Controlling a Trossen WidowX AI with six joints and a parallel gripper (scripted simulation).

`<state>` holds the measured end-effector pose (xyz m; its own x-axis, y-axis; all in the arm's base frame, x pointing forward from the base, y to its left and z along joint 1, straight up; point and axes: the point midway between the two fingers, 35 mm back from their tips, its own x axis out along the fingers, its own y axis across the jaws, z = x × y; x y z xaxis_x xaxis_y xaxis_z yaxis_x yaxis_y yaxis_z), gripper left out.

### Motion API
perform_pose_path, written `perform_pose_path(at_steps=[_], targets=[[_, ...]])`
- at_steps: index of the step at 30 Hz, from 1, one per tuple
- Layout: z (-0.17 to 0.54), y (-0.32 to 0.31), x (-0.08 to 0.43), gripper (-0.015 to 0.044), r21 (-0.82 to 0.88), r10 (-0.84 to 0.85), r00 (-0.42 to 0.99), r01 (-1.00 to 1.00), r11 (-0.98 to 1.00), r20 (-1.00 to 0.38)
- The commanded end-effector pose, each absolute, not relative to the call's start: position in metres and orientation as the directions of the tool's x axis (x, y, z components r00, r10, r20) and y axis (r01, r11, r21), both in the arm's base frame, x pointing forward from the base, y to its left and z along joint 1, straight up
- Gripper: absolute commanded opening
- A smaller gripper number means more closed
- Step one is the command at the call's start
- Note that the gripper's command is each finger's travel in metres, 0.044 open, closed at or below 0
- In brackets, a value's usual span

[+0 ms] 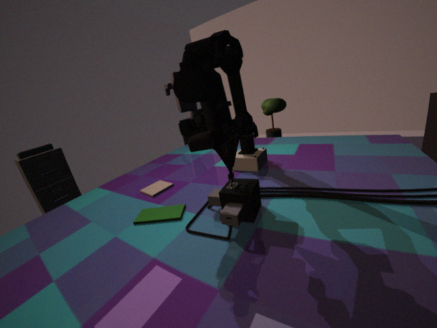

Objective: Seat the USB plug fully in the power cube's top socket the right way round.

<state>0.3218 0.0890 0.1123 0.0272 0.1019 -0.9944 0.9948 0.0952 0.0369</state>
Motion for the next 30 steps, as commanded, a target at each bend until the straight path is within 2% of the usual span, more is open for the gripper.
perform_pose_path(at_steps=[1,30], targets=[[0.1107,0.0893,0.3213,0.0,0.034,0.105,0.024,0.995,0.099,-0.994],[0.1073,0.0894,0.3214,0.0,0.034,0.105,0.024,0.995,0.099,-0.994]])
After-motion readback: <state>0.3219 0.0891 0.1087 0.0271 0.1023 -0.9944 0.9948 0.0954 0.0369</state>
